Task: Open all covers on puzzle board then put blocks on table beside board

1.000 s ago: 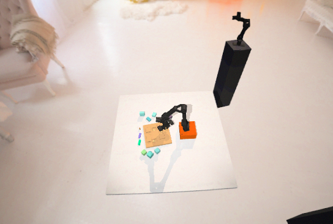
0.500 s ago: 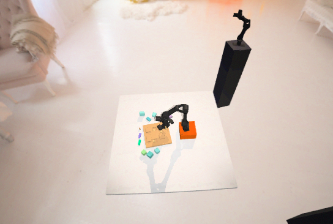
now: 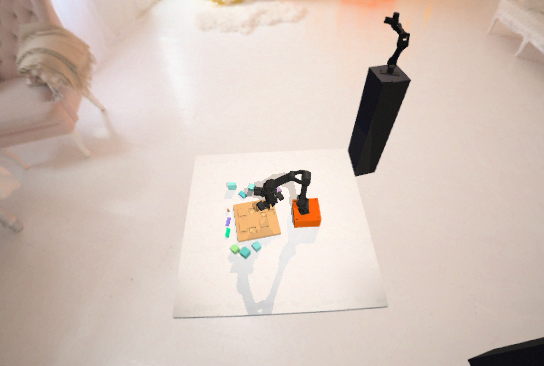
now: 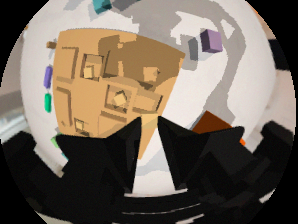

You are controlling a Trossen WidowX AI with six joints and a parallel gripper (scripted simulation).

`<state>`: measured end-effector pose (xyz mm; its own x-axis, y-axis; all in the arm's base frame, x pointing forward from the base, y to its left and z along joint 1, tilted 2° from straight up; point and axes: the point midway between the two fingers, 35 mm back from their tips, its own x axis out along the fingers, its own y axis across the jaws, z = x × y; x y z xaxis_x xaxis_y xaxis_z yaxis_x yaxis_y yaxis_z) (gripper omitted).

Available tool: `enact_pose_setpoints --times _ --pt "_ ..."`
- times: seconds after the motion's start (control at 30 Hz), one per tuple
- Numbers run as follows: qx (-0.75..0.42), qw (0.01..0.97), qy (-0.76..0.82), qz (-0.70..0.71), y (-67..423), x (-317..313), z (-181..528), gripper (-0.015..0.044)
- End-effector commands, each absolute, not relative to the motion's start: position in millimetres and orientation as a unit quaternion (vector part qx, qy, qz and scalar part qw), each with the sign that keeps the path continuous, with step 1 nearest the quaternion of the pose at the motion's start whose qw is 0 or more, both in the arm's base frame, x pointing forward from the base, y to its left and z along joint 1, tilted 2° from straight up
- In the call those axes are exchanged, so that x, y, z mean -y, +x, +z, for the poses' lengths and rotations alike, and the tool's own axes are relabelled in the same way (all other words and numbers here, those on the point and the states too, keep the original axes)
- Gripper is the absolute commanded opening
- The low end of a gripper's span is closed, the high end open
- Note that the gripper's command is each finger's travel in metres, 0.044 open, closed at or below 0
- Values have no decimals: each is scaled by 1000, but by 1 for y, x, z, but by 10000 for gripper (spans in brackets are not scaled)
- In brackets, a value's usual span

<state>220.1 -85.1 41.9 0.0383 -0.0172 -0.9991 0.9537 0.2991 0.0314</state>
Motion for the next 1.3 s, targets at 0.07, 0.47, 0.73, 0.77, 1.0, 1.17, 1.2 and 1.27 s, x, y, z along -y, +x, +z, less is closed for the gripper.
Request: enact_pose_setpoints --times 0.07,0.47,0.73,0.77,1.0,1.17,1.2,1.27 --pt "-551 585 423 -417 220 85 59 80" --pt "-552 585 424 -416 233 70 69 80" --pt "-552 585 425 -416 248 50 70 80" --pt "-552 585 425 -416 249 47 70 80" --pt "-552 584 426 -415 261 27 71 80" --pt "-553 584 426 -414 268 12 72 80" --pt "-553 584 426 -414 270 8 72 80" --pt "-553 584 427 -414 272 2 72 80"
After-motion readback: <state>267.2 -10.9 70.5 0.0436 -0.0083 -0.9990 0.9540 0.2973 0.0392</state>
